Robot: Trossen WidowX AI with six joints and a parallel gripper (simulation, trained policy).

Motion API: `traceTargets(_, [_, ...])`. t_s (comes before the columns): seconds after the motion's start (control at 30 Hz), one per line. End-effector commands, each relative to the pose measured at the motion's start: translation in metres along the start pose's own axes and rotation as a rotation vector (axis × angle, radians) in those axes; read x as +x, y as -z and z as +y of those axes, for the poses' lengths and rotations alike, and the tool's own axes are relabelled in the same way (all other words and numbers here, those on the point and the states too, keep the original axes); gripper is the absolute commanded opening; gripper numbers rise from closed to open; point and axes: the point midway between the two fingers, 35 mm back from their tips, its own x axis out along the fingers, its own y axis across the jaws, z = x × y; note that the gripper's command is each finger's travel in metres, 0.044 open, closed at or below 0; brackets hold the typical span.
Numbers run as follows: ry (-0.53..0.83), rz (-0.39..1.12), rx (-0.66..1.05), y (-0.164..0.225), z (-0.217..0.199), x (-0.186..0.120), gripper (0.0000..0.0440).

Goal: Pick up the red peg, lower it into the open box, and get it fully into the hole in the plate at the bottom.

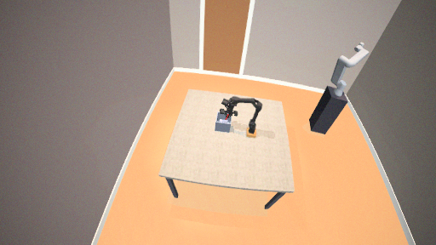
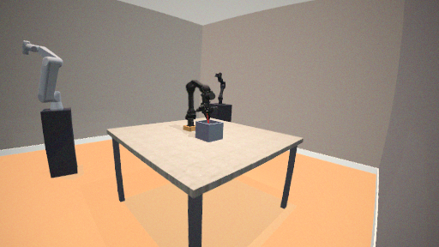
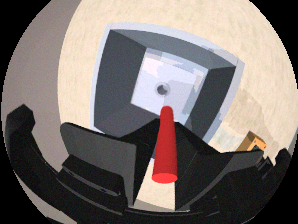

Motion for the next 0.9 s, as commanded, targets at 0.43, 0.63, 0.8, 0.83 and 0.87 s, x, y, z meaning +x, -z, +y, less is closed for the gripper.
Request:
traceTargets(0.43, [0.022, 0.056, -0.029, -0.009, 0.006, 0.044, 0.0])
traceTargets(0.63, [0.027, 0.068, -0.053, -0.01, 0.008, 0.06, 0.0])
traceTargets(0.8, [0.033, 0.07, -0.071, -0.012, 0.009, 0.073, 0.0])
traceTargets(0.83, [0.035, 0.069, -0.073, -0.012, 0.009, 0.075, 0.0])
traceTargets(0.87, [0.038, 0.068, -0.076, -0.013, 0.009, 0.077, 0.0])
